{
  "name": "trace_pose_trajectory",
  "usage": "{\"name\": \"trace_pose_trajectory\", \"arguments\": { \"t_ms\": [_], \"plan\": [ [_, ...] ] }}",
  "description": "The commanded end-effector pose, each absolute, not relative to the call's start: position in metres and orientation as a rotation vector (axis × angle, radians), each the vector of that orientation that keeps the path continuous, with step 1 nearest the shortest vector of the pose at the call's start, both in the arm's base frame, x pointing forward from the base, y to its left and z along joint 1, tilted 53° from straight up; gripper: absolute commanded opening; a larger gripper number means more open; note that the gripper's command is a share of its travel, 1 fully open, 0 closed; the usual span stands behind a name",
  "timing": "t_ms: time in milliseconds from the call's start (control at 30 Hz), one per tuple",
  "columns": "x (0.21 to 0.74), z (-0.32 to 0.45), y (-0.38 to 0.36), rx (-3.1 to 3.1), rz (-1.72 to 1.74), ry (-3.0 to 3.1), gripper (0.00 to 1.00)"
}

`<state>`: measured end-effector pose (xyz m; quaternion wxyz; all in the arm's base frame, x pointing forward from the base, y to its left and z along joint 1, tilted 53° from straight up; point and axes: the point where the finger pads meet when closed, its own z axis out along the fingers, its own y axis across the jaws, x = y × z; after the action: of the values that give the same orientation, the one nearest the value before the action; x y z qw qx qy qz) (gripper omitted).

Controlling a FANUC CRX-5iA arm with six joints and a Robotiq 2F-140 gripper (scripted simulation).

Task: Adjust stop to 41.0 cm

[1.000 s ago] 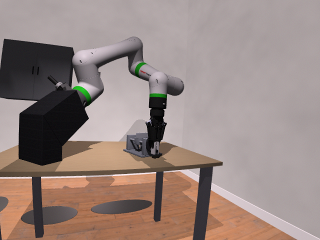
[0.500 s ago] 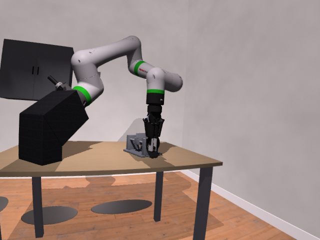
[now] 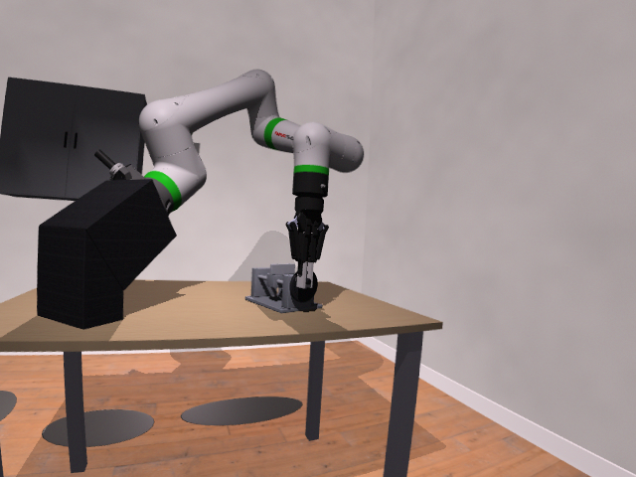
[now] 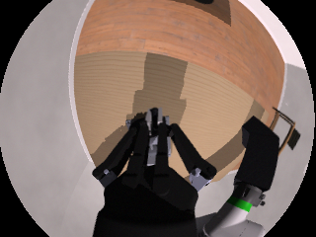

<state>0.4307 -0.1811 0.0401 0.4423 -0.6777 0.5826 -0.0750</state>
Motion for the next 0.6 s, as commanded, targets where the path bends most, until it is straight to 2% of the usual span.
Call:
{"name": "trace_pose_trajectory", "arguments": {
  "t_ms": [0,567],
  "plan": [
    [0.432,0.052,-0.187,-1.68,-0.188,1.445,0.04],
    [0.458,0.077,-0.189,-1.68,-0.188,1.445,0.04]
  ]
}}
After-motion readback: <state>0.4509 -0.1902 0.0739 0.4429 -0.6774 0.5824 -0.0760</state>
